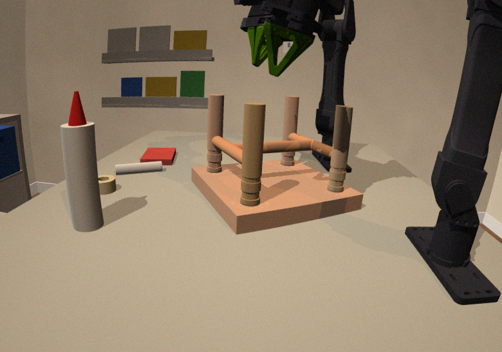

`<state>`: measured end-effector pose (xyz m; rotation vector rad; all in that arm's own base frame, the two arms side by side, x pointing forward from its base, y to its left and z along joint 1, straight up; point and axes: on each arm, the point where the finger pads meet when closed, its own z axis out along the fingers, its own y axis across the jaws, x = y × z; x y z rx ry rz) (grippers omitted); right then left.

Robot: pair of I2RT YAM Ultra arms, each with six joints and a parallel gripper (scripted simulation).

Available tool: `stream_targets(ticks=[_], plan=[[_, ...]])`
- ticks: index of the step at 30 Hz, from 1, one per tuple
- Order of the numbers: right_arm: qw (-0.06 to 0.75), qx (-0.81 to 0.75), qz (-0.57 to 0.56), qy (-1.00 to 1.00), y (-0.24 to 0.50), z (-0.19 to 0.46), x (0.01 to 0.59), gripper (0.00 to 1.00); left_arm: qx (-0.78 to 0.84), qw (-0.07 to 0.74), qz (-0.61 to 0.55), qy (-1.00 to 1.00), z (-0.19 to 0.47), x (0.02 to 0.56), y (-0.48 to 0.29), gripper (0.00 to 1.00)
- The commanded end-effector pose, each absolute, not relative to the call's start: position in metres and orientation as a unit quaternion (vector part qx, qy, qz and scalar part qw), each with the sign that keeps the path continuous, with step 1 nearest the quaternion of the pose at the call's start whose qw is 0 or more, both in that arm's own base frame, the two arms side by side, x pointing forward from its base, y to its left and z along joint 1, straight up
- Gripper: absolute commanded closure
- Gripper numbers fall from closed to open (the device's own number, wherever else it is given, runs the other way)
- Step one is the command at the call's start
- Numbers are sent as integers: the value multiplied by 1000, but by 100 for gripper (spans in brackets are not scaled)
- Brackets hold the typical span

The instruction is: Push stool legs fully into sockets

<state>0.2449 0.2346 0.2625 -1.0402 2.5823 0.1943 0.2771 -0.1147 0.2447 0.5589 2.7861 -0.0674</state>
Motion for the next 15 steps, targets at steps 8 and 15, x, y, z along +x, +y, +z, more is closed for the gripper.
stream_targets(ticks=[8,15], plan=[[203,-491,115,839,260,316,144,100,190,120,-25,974,247,291,-116,100],[135,-561,80,812,281,274,105,100,187,107,-24,976,246,298,-117,100]])
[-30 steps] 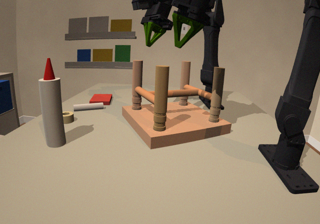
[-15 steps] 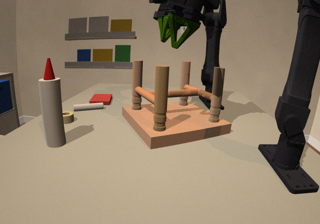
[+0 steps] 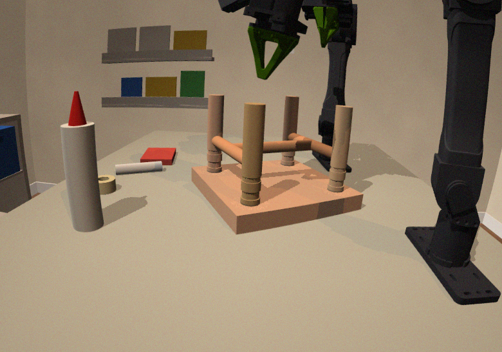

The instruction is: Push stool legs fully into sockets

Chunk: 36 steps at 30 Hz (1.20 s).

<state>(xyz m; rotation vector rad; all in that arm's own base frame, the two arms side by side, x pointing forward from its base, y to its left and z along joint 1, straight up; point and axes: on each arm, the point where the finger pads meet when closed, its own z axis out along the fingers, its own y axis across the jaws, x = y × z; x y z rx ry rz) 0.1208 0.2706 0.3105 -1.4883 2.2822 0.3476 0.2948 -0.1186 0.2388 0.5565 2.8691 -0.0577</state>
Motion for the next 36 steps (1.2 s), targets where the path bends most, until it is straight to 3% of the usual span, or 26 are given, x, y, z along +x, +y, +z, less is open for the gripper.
stream_targets(ticks=[1,3,8,13,16,23,36], plan=[[101,-566,51,816,292,246,111,100,188,108,-24,976,248,297,-117,100],[139,-578,106,797,304,286,94,100,186,106,-23,977,244,303,-118,100],[97,-602,78,789,316,260,82,100,187,104,-24,977,244,305,-120,100],[113,-601,79,787,313,267,86,100,186,118,-23,975,252,304,-118,100],[51,-616,46,785,313,226,77,100,183,99,-16,978,236,310,-117,100],[91,-606,75,786,316,249,83,100,193,103,-18,976,231,300,-120,100],[87,-607,71,787,317,246,84,100,194,103,-18,975,216,299,-121,100]])
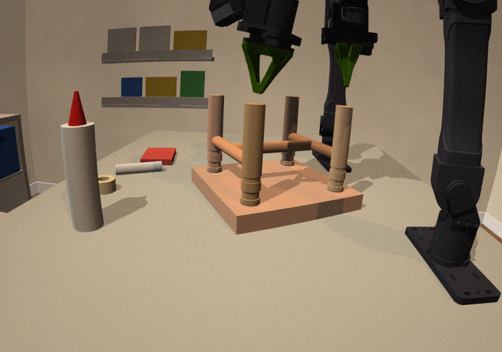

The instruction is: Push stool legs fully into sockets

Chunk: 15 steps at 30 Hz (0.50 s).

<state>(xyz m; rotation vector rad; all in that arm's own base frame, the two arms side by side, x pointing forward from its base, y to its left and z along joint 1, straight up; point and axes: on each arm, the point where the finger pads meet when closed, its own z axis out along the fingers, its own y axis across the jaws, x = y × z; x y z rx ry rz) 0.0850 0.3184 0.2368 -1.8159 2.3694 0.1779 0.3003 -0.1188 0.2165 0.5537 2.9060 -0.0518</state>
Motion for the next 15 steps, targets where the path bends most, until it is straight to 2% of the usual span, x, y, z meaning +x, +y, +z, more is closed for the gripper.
stream_targets(ticks=[1,13,15], plan=[[87,-607,71,787,317,246,84,100,195,104,-18,975,215,299,-121,100],[88,-606,71,788,317,239,85,100,197,92,-16,976,201,297,-122,100],[86,-605,67,789,317,233,87,100,196,111,-20,974,213,303,-124,100]])
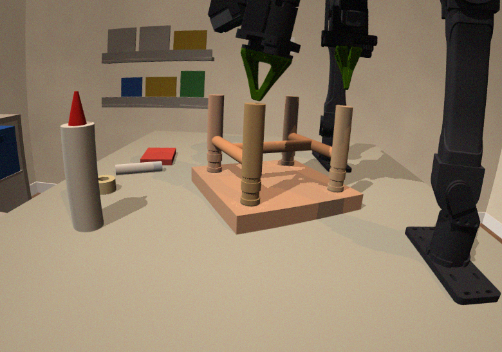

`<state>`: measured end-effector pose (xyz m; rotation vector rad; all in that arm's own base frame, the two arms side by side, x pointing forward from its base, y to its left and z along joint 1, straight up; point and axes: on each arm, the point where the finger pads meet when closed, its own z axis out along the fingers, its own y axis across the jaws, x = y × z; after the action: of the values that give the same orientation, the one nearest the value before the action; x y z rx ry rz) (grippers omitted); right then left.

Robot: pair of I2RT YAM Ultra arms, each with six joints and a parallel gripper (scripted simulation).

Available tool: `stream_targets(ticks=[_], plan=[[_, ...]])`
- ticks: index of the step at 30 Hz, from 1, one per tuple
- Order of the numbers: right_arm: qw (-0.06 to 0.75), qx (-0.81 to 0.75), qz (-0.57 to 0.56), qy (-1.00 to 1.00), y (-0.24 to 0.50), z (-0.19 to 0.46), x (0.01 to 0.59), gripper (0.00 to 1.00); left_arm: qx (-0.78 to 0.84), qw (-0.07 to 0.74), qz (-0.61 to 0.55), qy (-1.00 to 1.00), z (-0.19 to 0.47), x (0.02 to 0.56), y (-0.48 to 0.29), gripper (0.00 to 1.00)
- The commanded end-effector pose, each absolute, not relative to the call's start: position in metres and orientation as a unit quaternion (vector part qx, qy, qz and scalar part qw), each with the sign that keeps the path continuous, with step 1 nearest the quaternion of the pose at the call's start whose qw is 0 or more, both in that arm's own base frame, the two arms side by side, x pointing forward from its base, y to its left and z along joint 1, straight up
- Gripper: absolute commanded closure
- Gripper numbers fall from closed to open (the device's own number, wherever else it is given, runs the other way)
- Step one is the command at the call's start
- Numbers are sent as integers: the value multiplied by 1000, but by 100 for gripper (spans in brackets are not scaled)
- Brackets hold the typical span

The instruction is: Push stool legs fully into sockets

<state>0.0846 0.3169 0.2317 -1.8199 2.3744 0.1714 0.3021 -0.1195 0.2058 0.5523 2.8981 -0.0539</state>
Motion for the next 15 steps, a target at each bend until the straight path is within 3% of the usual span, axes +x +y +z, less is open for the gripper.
stream_targets(ticks=[1,15], plan=[[86,-604,67,789,317,231,87,100,196,122,-22,973,219,307,-126,100],[95,-603,69,789,316,215,89,100,196,119,-21,973,220,305,-125,100]])
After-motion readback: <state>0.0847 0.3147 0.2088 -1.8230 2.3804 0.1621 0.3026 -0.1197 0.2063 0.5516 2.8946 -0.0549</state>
